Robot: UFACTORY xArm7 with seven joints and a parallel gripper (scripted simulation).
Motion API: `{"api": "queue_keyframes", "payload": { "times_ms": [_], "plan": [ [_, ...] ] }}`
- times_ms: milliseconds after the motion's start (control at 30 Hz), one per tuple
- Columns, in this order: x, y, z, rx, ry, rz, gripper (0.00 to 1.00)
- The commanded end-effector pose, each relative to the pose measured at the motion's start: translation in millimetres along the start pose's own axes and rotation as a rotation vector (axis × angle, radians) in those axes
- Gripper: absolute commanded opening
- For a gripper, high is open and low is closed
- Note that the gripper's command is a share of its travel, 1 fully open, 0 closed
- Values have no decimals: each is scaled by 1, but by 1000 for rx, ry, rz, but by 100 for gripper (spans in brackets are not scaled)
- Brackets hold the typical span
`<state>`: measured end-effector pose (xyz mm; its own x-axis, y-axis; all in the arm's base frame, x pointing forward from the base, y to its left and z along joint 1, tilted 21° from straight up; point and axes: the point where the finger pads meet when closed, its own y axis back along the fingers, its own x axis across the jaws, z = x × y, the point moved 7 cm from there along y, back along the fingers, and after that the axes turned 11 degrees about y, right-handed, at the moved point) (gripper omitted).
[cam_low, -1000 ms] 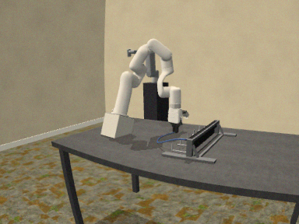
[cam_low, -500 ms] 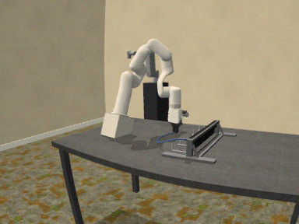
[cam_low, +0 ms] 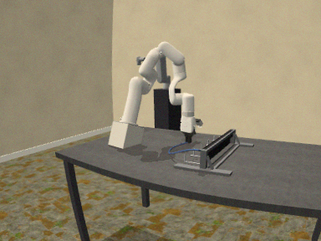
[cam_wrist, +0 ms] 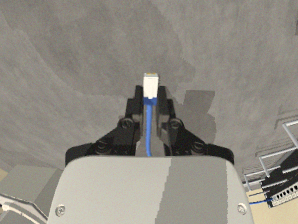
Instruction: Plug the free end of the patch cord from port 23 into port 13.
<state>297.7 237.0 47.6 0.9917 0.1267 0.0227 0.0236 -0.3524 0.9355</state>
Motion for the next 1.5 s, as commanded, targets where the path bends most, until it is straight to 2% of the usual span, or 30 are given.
{"api": "queue_keyframes", "payload": {
  "times_ms": [0,733,1000,1467],
  "plan": [
    [0,0,0,0,0,0,0],
    [0,4,0,0,0,0,0],
    [0,11,0,0,0,0,0],
    [0,35,0,0,0,0,0]
  ]
}}
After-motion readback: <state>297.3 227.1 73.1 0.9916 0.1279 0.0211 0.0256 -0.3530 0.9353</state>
